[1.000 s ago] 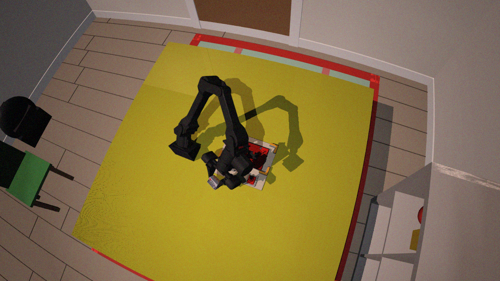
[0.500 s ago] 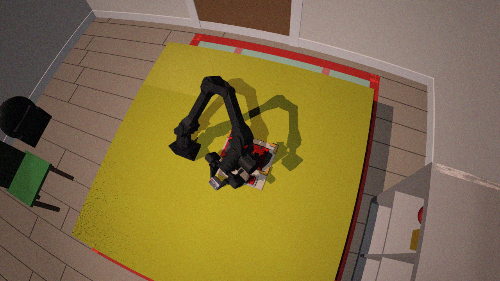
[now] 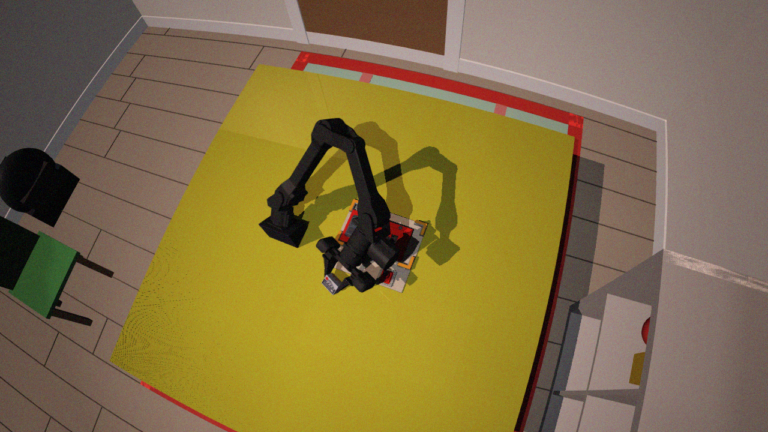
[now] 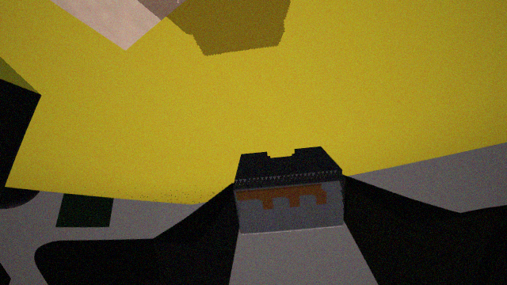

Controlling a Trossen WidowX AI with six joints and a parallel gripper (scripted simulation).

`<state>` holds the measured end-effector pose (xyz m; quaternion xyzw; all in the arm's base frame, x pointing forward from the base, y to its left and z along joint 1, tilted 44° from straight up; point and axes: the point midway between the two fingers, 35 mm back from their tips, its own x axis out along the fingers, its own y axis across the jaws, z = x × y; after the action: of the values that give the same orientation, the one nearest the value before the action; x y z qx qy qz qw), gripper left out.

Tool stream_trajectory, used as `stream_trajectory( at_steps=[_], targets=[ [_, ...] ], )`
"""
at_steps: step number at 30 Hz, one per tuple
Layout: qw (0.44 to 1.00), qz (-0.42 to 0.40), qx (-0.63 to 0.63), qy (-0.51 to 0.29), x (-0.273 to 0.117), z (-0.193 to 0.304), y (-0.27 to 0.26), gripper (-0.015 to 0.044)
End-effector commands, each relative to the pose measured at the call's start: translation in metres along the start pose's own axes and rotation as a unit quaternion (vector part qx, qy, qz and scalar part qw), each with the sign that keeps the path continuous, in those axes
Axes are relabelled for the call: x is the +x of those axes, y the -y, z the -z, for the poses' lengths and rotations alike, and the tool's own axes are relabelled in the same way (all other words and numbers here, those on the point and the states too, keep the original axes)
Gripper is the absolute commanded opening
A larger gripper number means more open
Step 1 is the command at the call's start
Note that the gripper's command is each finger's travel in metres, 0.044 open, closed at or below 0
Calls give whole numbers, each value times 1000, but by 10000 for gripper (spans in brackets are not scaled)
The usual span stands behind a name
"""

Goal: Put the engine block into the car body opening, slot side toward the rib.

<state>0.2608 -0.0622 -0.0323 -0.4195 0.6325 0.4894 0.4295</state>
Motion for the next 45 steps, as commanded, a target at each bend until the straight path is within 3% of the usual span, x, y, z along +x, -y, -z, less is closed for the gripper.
stream_trajectory(
  at_steps=[1,45],
  targets=[
    [1000,-6,-1,0,6,-6,-3,0],
    [1000,-7,-2,1,42,-49,-4,0]
  ],
)
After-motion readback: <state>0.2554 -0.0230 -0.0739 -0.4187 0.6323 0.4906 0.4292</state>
